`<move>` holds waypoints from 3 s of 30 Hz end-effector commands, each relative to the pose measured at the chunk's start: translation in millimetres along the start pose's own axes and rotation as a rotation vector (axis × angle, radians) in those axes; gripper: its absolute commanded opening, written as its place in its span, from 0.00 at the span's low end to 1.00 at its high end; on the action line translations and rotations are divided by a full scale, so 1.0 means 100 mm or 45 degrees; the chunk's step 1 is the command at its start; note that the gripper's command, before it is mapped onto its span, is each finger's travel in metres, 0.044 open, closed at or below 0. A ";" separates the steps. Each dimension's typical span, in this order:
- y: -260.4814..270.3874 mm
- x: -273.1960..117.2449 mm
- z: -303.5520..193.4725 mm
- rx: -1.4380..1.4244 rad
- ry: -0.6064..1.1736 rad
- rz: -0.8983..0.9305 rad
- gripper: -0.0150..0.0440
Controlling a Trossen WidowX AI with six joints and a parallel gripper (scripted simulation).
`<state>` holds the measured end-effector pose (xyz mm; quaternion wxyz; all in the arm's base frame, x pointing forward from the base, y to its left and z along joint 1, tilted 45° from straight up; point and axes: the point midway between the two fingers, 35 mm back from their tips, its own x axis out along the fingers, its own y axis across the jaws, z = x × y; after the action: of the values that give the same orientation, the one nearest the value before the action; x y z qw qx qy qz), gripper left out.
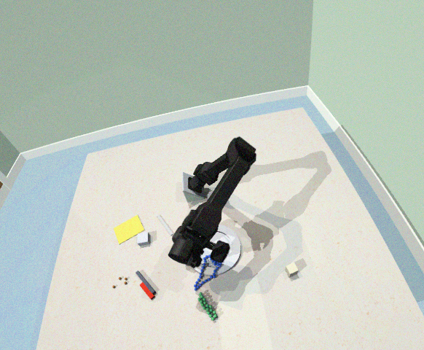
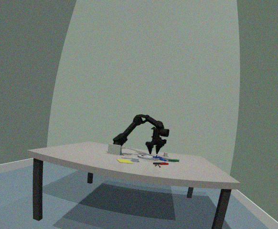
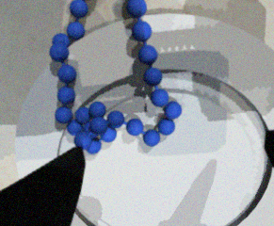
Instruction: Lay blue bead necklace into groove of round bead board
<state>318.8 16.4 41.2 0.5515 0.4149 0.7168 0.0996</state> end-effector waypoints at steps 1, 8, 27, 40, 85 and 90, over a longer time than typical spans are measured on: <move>0.00 0.00 0.00 -0.005 -0.001 -0.007 1.00; 0.00 0.00 0.00 -0.005 -0.001 -0.007 1.00; 0.00 0.00 0.00 -0.005 -0.001 -0.007 1.00; 0.00 0.00 0.00 -0.005 -0.001 -0.007 1.00; 0.11 0.26 0.53 -0.182 -0.003 -0.005 0.46; 0.12 0.24 0.55 -0.191 -0.010 -0.012 0.32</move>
<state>371.1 23.8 10.8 0.5842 0.3694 0.7071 0.1489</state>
